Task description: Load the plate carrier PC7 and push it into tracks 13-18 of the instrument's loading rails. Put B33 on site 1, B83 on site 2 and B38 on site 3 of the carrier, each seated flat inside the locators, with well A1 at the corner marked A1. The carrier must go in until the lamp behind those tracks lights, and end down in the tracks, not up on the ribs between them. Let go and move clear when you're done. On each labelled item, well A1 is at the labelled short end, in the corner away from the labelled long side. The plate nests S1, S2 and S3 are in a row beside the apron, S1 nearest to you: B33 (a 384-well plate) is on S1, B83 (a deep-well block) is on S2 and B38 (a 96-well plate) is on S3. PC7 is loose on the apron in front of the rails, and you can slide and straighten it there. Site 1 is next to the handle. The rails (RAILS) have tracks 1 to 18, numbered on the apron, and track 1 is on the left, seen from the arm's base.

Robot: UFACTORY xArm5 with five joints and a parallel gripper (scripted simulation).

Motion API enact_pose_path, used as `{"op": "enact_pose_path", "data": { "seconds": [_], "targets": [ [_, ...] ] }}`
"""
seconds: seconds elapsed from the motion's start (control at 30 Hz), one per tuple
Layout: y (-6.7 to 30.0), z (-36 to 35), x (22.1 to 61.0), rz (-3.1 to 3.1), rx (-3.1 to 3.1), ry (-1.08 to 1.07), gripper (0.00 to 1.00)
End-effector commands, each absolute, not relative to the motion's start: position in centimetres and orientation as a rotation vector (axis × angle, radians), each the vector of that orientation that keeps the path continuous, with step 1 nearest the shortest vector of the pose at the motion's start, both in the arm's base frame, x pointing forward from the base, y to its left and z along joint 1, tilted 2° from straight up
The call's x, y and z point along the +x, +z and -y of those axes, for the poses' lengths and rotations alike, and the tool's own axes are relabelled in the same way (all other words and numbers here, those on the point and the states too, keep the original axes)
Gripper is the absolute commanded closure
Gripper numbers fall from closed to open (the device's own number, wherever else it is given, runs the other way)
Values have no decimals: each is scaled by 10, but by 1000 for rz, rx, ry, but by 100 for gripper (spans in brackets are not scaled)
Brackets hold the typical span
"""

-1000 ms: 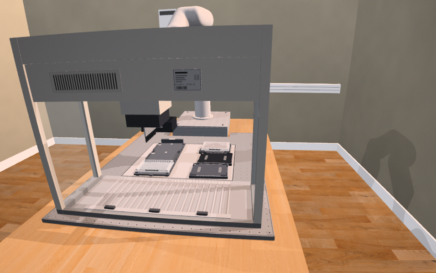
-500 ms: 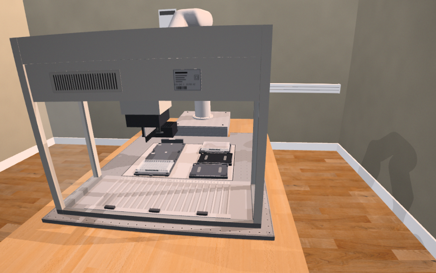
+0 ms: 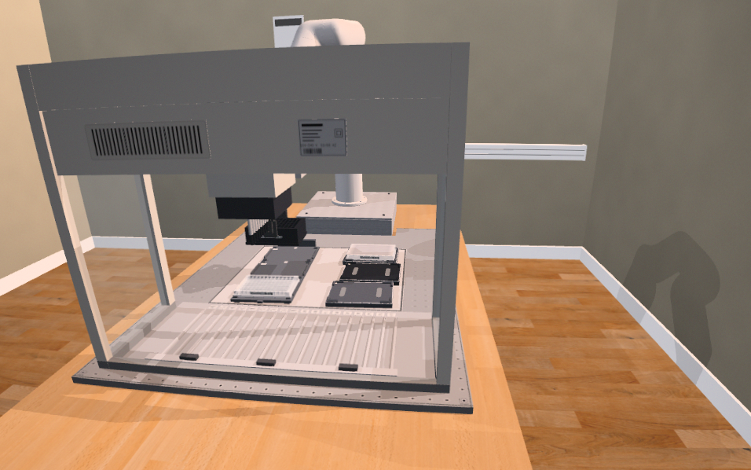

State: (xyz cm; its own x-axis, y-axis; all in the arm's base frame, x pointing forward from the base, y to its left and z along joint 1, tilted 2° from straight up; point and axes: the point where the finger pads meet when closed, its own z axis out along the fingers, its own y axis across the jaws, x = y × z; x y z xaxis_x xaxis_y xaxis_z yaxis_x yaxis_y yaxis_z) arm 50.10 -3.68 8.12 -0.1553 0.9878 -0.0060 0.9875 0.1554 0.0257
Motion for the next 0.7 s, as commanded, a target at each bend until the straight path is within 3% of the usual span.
{"op": "enact_pose_path", "data": {
  "seconds": [0.0,0.67],
  "targets": [
    [77,37,503,-2374,2030,44,100],
    [47,37,504,-2374,2030,44,100]
  ]
}}
